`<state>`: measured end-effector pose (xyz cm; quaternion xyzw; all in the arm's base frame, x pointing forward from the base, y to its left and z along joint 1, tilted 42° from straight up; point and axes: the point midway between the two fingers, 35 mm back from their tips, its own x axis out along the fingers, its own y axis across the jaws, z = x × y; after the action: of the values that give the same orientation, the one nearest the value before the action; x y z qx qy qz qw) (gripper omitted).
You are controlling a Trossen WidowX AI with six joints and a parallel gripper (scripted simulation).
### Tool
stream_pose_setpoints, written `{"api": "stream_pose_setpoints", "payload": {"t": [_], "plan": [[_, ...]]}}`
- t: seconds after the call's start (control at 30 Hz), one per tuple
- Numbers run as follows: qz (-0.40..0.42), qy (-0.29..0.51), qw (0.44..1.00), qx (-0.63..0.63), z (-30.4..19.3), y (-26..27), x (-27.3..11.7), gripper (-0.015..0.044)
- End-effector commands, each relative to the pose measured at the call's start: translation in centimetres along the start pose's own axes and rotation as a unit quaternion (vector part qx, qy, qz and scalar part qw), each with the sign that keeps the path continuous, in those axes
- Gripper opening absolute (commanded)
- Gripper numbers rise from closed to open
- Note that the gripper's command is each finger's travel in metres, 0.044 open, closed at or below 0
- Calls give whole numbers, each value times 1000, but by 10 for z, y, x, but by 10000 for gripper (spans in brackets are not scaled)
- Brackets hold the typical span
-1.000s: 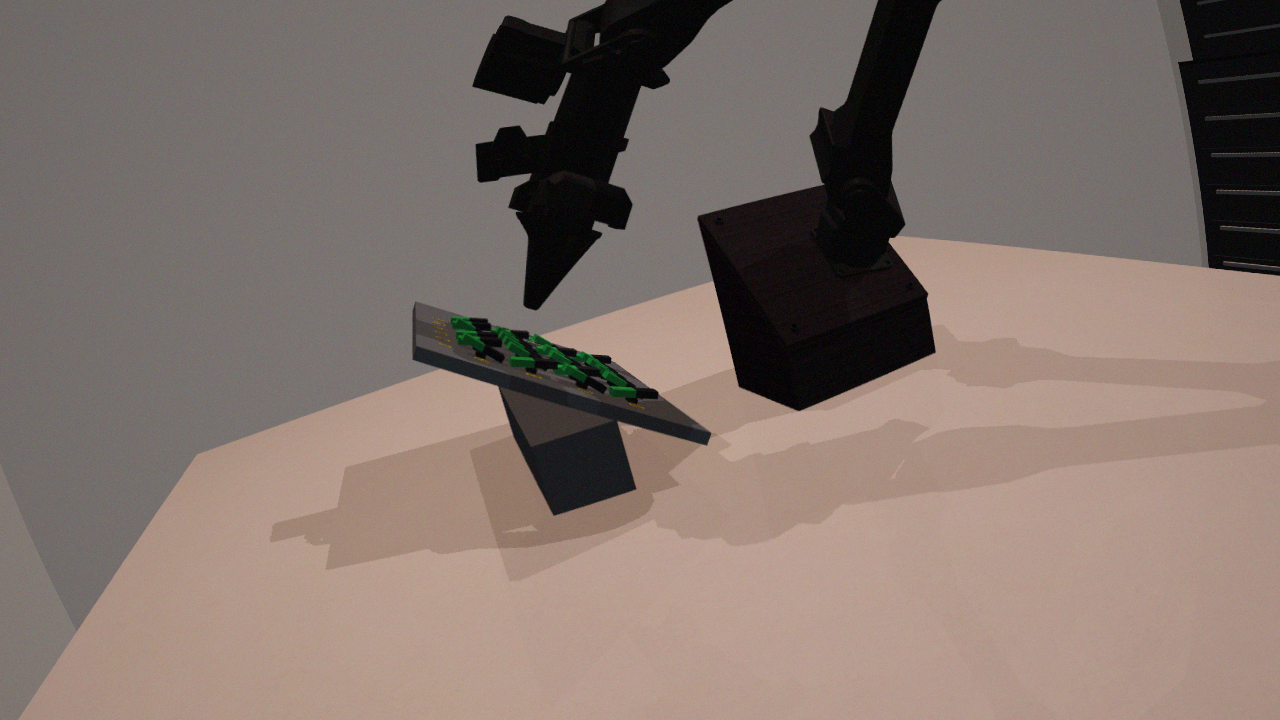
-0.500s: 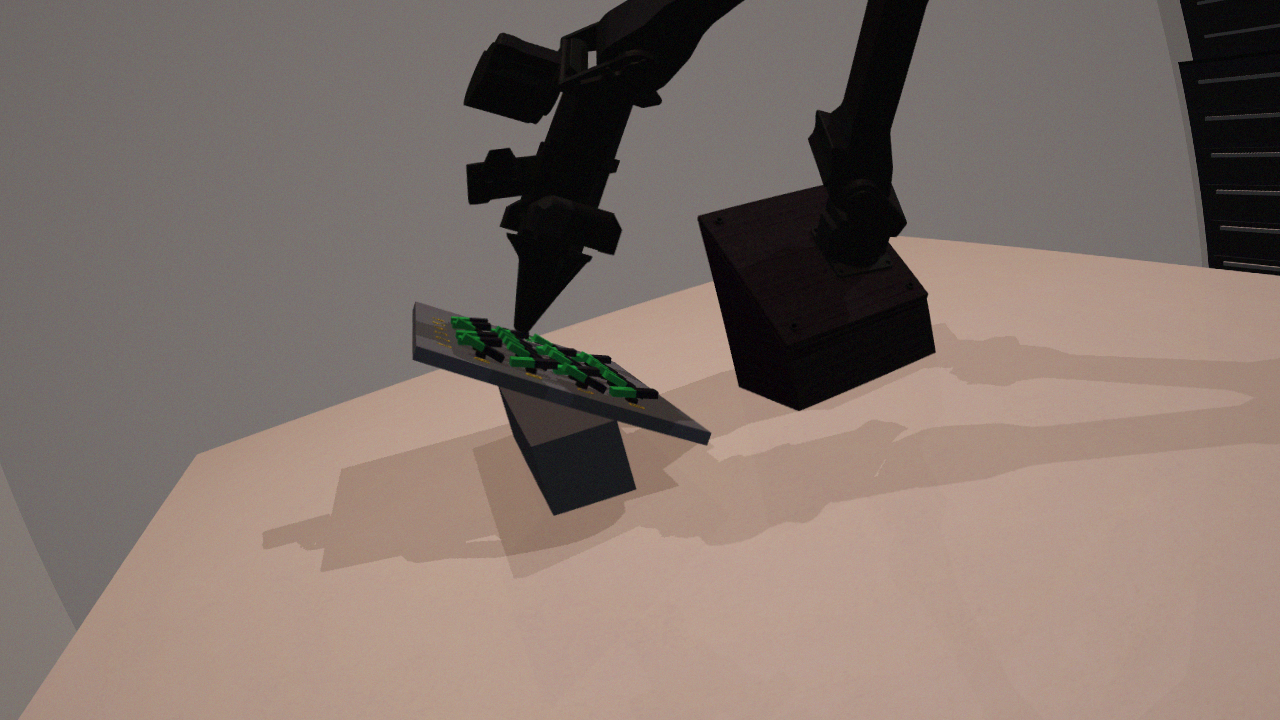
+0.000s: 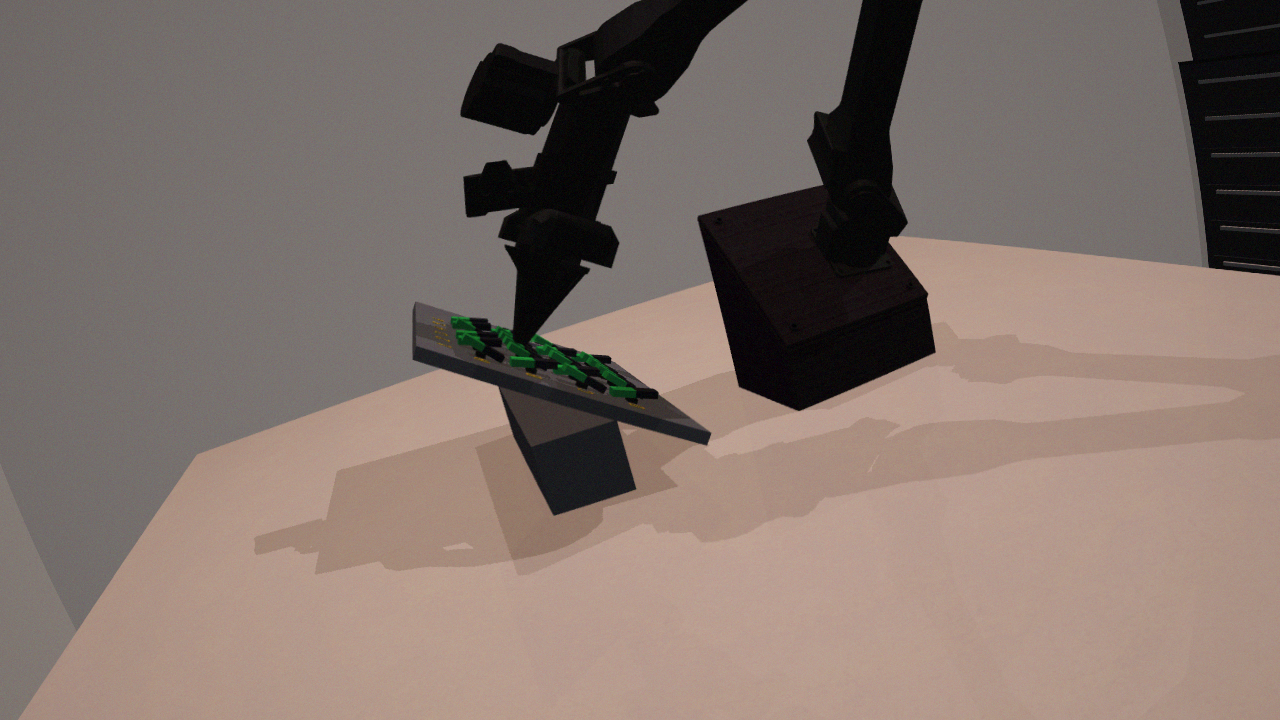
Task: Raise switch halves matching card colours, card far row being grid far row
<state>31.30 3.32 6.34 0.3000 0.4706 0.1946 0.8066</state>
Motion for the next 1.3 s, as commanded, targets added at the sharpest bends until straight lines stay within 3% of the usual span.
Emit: {"api": "stream_pose_setpoints", "payload": {"t": [0.0, 1.27], "plan": [[-3, 0, 1000, 3, 0, -1, 0, 0], [-3, 0, 1000, 3, 0, -1, 5, 0]]}}
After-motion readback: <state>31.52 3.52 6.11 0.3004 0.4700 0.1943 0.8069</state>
